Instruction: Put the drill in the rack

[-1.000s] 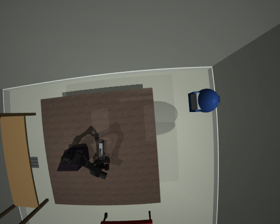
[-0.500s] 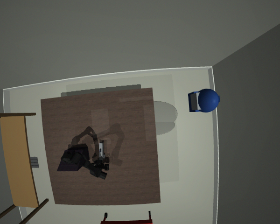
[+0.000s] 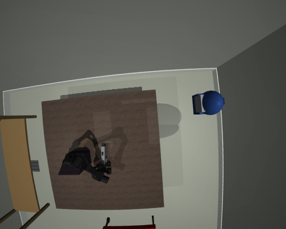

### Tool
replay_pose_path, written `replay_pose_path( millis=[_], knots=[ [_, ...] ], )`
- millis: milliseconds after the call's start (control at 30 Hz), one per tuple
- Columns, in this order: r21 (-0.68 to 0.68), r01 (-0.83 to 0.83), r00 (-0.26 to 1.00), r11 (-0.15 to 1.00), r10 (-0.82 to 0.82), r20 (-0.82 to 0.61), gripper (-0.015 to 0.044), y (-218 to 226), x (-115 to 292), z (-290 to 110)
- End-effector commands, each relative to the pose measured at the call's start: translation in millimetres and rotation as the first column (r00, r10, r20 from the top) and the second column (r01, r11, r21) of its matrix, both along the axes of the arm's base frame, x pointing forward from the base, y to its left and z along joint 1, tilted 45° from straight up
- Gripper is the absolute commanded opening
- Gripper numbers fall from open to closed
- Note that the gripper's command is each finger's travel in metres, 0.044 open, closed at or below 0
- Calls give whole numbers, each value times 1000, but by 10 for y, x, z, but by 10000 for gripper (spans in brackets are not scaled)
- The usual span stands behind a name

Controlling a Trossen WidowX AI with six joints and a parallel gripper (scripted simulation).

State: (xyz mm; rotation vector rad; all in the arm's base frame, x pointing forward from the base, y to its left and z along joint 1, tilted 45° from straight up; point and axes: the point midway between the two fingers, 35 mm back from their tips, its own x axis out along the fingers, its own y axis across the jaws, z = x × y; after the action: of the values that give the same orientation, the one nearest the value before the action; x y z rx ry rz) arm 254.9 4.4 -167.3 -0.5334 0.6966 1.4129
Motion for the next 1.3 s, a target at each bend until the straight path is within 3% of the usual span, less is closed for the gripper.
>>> replay_pose_path(
  millis=[0, 1267],
  knots=[
    [0, 1, 1000, 1000, -1, 3, 0, -14, 2, 14],
    [-2, 1, 1000, 1000, -1, 3, 0, -230, -33, -187]
  ],
)
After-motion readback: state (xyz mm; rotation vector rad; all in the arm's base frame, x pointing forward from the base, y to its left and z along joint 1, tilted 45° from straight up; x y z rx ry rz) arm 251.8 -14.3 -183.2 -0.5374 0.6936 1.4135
